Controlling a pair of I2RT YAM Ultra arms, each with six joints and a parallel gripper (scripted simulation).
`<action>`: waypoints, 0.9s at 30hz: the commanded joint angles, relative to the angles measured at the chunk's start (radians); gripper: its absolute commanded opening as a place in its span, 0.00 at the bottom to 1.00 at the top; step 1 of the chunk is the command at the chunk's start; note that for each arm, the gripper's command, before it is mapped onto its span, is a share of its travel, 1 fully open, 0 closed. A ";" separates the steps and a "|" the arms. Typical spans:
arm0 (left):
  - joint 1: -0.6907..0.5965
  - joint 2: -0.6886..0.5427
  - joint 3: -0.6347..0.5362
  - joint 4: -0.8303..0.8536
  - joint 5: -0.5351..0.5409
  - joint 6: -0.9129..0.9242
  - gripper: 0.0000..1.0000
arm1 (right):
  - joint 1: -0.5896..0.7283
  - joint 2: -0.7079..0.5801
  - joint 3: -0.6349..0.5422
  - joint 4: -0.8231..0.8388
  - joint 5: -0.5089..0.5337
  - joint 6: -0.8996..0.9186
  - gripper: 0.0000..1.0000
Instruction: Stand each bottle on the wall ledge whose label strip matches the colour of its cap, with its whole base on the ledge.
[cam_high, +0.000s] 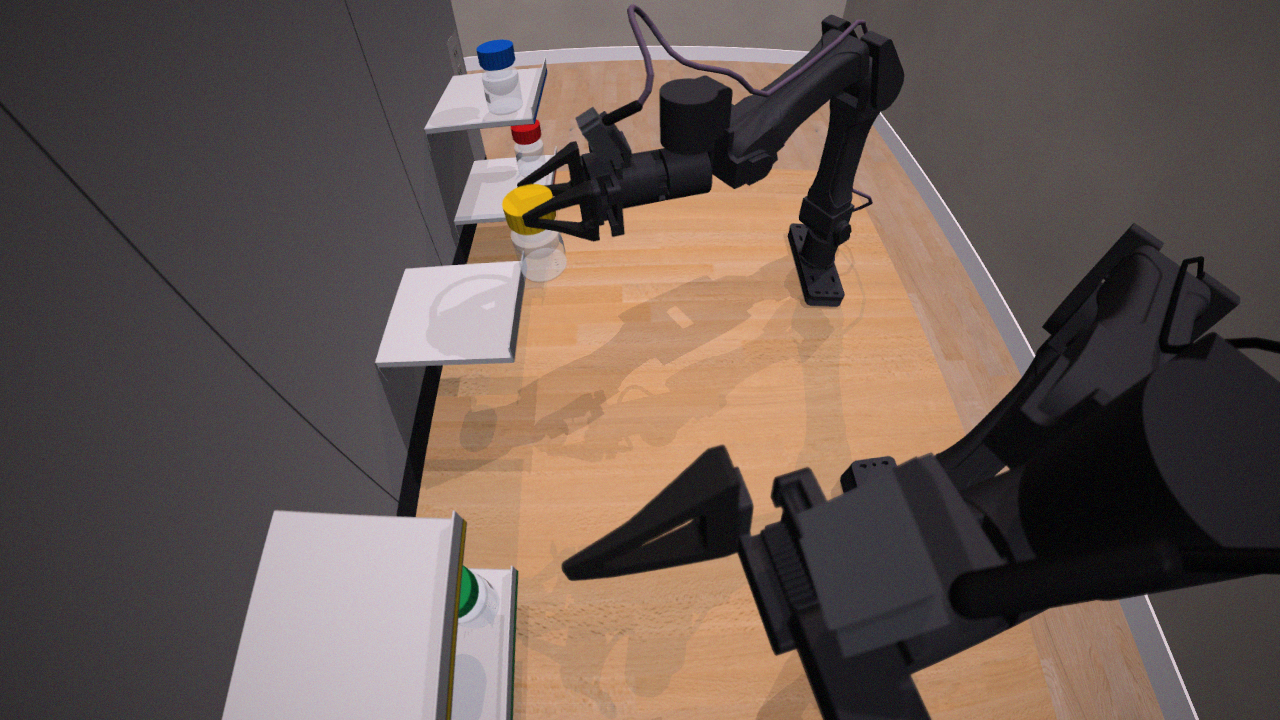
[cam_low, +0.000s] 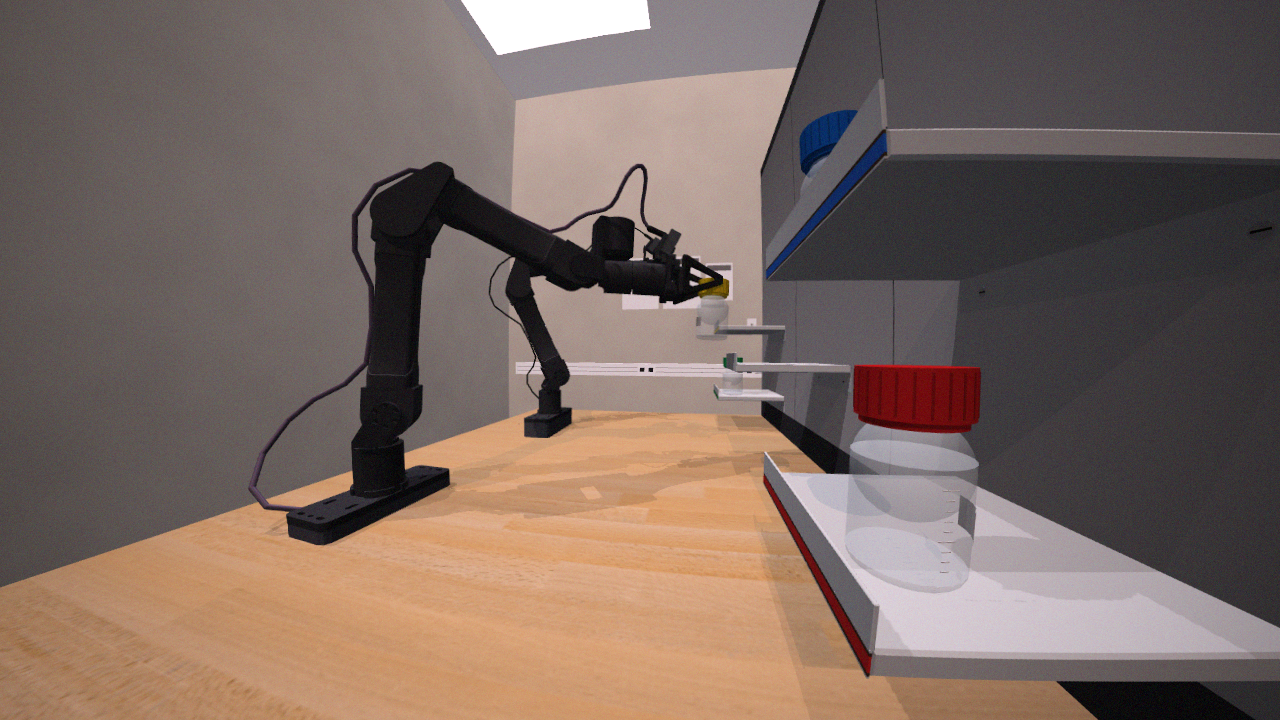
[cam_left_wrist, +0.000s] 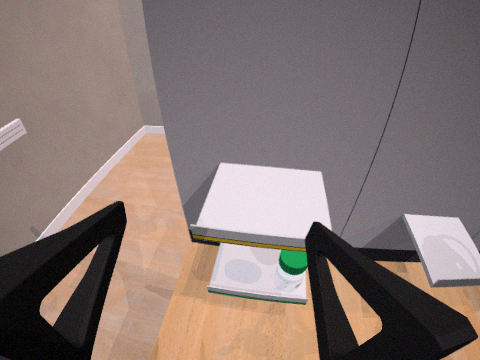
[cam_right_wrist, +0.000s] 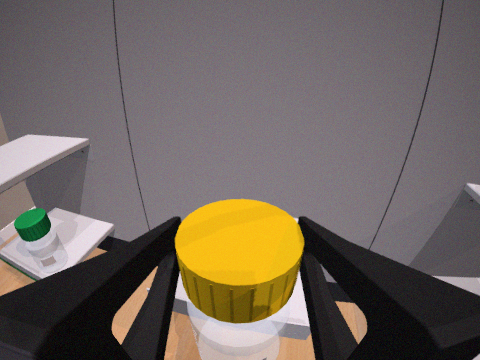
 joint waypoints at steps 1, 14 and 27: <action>0.002 0.004 0.019 -0.029 0.003 0.002 1.00 | 0.002 -0.024 0.041 0.035 -0.014 -0.004 0.50; 0.002 0.004 0.019 -0.029 0.003 0.002 1.00 | -0.036 0.097 0.155 0.056 -0.053 0.002 0.50; 0.002 0.004 0.019 -0.029 0.003 0.002 1.00 | -0.068 0.246 0.334 0.036 -0.077 0.010 0.50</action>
